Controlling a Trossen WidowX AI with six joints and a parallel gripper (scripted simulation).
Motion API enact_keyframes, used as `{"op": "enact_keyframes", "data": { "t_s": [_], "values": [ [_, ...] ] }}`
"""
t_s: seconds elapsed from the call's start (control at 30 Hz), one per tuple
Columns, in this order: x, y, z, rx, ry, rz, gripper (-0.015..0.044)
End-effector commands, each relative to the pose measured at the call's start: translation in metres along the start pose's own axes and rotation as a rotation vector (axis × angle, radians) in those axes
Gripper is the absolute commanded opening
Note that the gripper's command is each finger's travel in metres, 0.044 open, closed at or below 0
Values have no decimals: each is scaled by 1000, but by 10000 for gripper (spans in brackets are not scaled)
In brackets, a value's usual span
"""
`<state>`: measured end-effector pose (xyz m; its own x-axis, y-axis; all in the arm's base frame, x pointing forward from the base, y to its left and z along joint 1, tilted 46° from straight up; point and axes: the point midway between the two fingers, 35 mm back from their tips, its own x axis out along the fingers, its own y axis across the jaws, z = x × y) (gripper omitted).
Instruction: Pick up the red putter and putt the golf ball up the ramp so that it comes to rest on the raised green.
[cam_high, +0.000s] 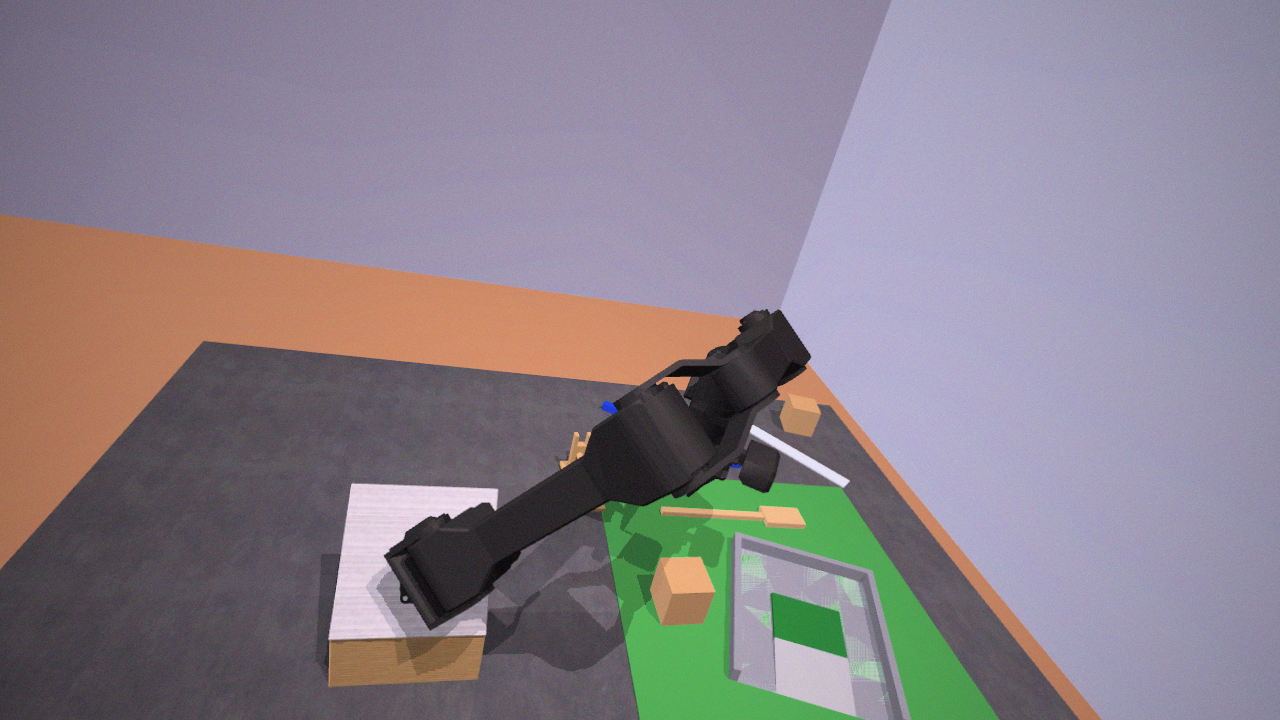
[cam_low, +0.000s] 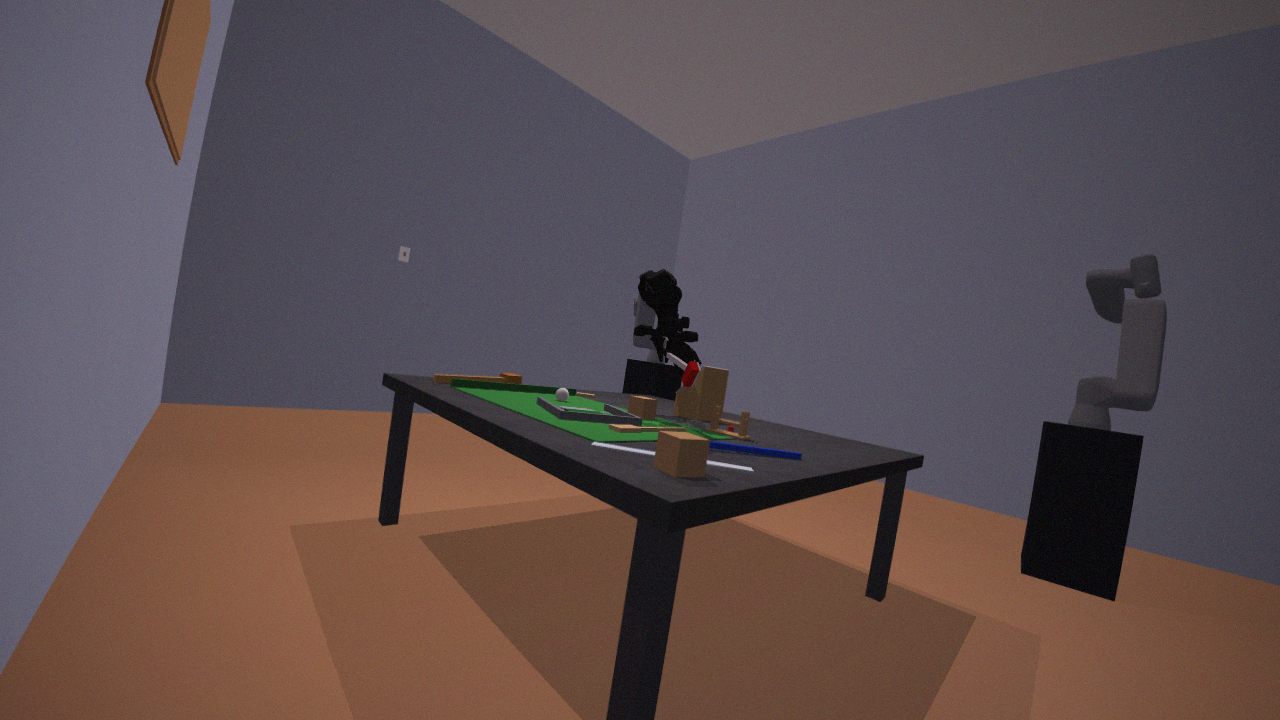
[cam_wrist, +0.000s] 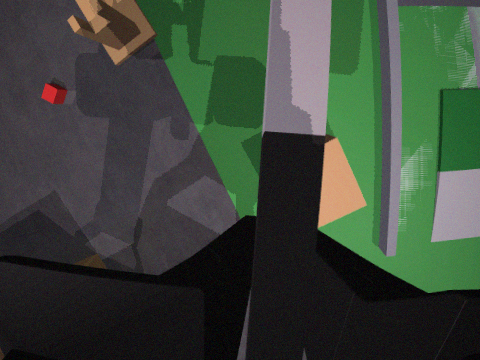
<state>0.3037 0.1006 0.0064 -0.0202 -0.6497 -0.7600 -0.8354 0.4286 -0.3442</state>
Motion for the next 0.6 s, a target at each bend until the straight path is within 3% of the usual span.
{"op": "enact_keyframes", "data": {
  "t_s": [0.0,0.57],
  "values": [
    [-4,-19,-22,121,-12,-4,0],
    [-6,-70,-115,588,-21,-23,0]
  ]
}}
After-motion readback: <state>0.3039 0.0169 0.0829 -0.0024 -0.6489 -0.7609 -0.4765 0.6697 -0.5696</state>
